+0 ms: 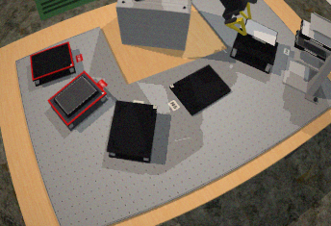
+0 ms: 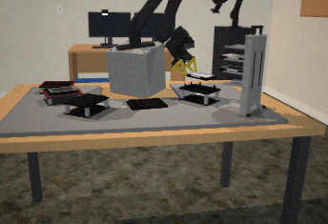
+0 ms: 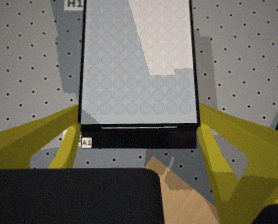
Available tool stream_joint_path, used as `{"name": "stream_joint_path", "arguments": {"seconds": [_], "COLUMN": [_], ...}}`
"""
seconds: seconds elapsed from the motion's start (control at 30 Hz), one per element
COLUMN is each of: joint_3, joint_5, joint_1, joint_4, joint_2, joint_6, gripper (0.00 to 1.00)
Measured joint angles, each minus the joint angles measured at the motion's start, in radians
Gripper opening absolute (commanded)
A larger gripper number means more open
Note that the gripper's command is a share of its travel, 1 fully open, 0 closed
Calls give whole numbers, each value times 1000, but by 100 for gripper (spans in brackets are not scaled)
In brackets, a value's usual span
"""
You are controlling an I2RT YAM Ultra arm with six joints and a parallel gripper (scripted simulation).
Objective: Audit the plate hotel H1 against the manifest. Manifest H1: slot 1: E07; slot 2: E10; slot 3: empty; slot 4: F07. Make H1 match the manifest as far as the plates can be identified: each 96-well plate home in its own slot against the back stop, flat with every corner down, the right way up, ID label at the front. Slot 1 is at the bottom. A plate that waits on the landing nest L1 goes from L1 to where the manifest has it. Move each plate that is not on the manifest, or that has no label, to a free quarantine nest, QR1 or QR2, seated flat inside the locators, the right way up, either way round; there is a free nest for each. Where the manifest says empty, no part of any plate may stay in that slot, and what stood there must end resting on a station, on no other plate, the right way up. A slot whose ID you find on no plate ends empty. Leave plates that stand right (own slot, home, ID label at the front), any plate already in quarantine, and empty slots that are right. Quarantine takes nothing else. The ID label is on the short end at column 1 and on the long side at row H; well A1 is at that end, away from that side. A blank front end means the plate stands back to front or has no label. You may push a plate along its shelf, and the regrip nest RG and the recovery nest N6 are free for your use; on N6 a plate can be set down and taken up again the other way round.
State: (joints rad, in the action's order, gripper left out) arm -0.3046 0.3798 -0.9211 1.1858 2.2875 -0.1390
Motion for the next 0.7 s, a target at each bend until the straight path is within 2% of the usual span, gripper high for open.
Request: {"name": "stream_joint_path", "arguments": {"seconds": [0.7], "joint_3": [20], "joint_5": [11], "joint_1": [-15], "joint_4": [-121], "joint_2": [-130], "joint_6": [-12], "gripper": [86]}}
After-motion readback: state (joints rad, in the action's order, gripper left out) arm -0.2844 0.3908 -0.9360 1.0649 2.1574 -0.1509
